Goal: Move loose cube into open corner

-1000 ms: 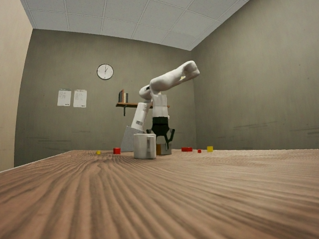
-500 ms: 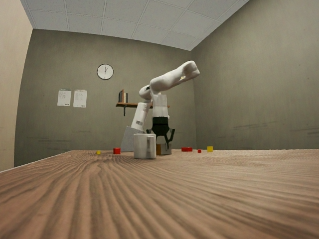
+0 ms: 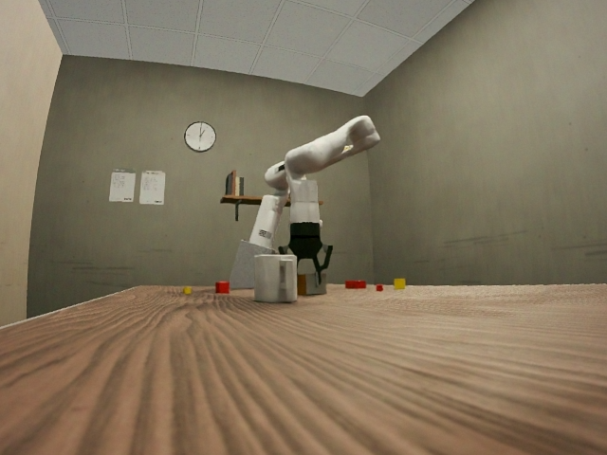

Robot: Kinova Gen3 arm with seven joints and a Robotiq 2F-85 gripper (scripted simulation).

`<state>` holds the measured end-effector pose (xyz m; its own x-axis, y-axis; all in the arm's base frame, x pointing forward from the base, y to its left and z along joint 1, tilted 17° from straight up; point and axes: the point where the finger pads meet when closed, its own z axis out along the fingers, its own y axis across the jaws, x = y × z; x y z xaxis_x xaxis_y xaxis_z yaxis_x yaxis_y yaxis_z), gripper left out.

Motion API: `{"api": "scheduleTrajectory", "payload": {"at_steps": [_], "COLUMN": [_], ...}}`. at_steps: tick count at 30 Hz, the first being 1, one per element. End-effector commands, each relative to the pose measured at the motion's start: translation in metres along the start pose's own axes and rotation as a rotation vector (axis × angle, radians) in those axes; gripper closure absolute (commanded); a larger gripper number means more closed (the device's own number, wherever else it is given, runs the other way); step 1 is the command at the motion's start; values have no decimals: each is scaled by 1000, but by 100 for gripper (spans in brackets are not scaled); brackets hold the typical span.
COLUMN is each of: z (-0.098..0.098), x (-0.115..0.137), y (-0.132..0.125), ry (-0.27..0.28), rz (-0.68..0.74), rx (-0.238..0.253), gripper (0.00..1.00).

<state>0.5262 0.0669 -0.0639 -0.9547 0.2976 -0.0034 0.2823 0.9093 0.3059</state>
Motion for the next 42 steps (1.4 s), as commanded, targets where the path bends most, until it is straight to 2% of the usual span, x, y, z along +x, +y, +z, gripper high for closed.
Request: {"api": "scheduleTrajectory", "payload": {"at_steps": [1,42], "z": [-1,-1], "x": [-2,2], "y": [0,0], "ry": [-9,-9], "rz": [-4,-1], "rx": [3,3], "gripper": [46,46]}}
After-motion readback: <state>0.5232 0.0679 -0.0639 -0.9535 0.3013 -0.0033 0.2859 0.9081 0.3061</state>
